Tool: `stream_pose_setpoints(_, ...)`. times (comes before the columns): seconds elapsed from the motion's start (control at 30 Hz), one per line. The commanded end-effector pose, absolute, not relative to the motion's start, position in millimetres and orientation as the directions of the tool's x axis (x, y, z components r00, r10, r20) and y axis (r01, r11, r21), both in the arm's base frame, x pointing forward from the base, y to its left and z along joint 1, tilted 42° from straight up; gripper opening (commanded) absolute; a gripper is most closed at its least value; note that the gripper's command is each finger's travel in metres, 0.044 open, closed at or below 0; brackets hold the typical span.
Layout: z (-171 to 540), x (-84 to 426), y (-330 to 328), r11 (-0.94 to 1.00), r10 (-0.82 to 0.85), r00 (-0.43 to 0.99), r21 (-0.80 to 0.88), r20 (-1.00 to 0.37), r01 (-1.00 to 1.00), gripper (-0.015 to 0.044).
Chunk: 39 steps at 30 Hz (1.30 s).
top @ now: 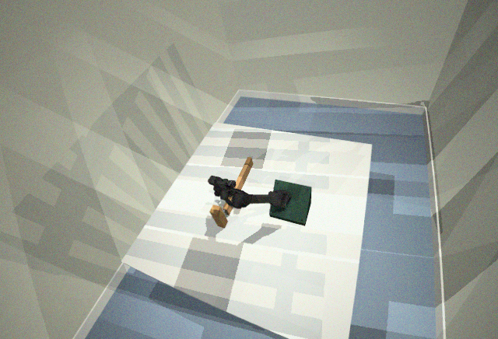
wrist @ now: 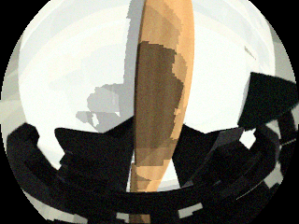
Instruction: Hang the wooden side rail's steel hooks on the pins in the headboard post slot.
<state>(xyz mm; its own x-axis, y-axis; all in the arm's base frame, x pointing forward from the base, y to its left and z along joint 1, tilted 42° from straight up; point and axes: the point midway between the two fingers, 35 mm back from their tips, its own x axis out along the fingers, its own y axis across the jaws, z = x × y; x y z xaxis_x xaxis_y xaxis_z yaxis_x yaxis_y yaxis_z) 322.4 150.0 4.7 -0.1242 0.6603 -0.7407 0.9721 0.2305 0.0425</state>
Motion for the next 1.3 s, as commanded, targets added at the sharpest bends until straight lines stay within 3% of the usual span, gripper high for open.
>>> stream_pose_setpoints(0.0,9.1,325.3,146.7,0.225,0.660,-0.110,0.056,-0.743,0.973,0.0000)
stream_pose_setpoints(1.27,13.7,326.0,142.5,0.225,0.660,-0.110,0.056,-0.743,0.973,0.0000)
